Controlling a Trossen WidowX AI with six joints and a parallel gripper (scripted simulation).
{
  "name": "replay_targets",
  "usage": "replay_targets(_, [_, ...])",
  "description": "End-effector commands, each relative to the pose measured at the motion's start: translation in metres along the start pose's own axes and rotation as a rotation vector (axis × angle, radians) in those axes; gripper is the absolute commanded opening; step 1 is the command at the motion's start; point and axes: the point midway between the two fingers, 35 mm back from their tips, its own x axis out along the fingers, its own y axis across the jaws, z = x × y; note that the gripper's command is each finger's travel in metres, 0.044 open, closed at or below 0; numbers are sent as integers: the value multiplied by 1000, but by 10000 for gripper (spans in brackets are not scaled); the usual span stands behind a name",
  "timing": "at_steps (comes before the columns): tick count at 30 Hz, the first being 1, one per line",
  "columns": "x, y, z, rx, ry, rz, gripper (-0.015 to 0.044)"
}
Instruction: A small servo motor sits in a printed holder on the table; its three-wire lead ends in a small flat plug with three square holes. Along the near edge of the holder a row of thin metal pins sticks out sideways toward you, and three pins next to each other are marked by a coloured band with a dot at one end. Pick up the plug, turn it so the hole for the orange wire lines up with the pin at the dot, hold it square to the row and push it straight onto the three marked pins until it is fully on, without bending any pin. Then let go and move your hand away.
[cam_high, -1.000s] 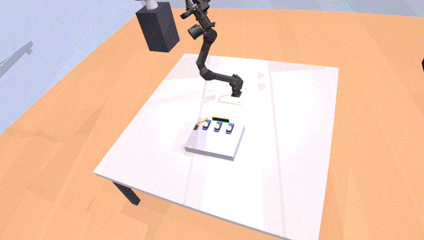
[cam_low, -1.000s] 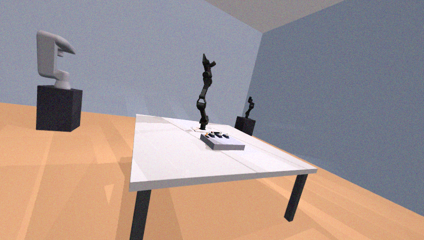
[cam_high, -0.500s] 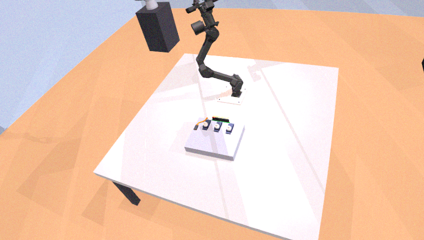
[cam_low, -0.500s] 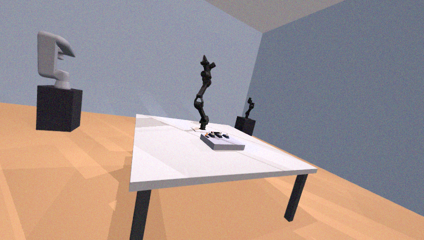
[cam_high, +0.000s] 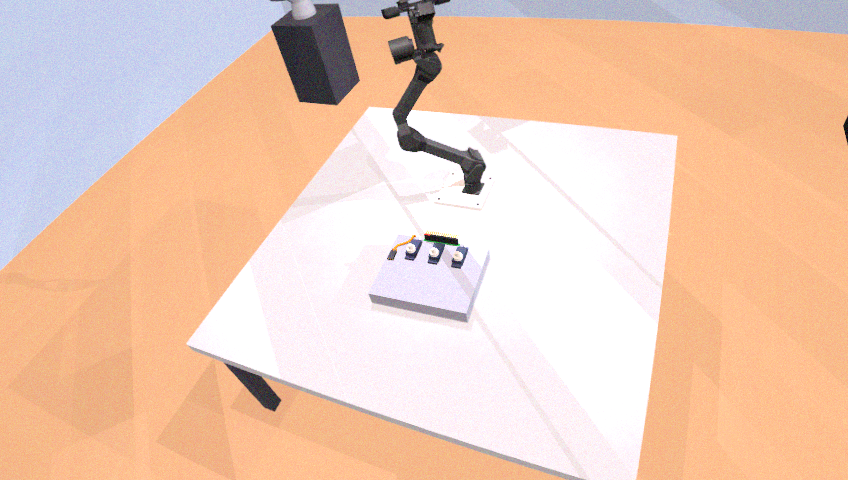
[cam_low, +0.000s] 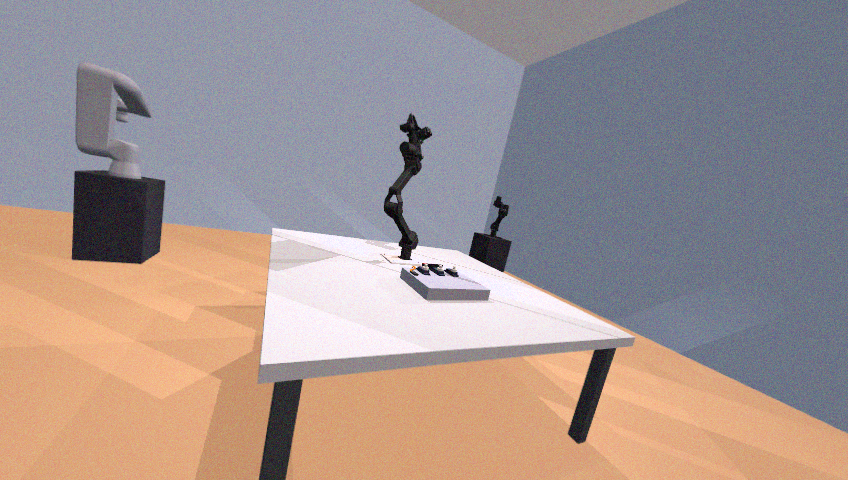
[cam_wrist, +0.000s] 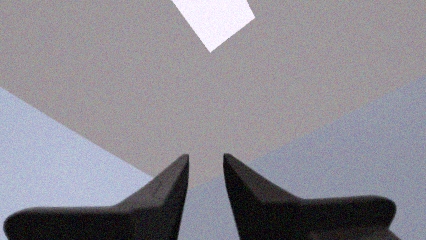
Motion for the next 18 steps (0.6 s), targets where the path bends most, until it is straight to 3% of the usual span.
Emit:
replay_targets(1, [-1, -17, 0, -72, -17, -49, 115])
replay_targets(18, [-10, -62, 6, -302, -61, -197, 115])
